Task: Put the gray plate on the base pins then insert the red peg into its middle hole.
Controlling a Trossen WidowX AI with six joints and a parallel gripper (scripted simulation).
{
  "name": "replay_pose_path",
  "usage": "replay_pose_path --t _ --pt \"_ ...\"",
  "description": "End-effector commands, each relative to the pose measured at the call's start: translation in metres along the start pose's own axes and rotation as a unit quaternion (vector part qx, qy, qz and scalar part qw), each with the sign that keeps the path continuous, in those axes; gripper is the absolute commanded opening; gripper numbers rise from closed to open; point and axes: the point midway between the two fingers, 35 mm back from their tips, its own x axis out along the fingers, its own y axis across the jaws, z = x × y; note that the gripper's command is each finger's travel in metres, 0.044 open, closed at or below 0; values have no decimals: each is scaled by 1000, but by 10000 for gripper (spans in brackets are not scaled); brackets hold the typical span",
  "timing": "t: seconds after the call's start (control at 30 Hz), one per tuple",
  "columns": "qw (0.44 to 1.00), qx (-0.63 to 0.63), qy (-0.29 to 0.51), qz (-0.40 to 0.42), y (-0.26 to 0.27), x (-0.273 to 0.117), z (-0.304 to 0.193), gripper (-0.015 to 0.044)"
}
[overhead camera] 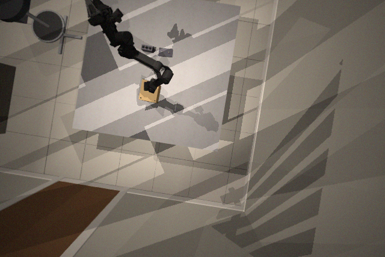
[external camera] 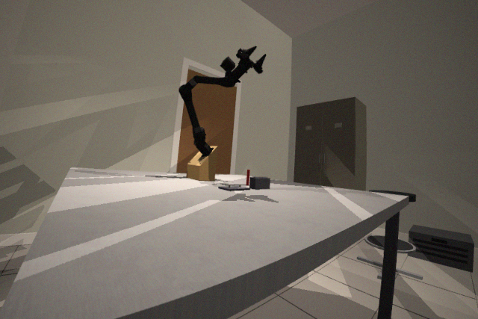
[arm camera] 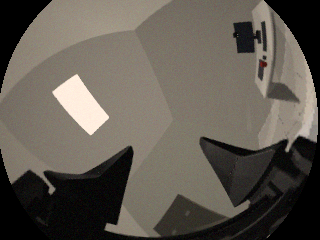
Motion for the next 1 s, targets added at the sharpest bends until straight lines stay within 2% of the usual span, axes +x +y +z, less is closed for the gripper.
replay_pose_path --t 0.0,0.07,0.23,0.43,0.6,0.73,0.97 --pt "1000 0 0 0 0 0 0 426" --pt "1000 -18 7 -17 -11 2 -3 440" --pt "977 -150 70 -138 -92 9 -19 440" --pt "898 -297 179 -269 -194 -7 -29 440" --pt "796 -395 294 -352 -272 -41 -31 440" --pt "691 -453 400 -398 -327 -80 -27 440" --pt "495 -493 582 -416 -394 -159 -12 440"
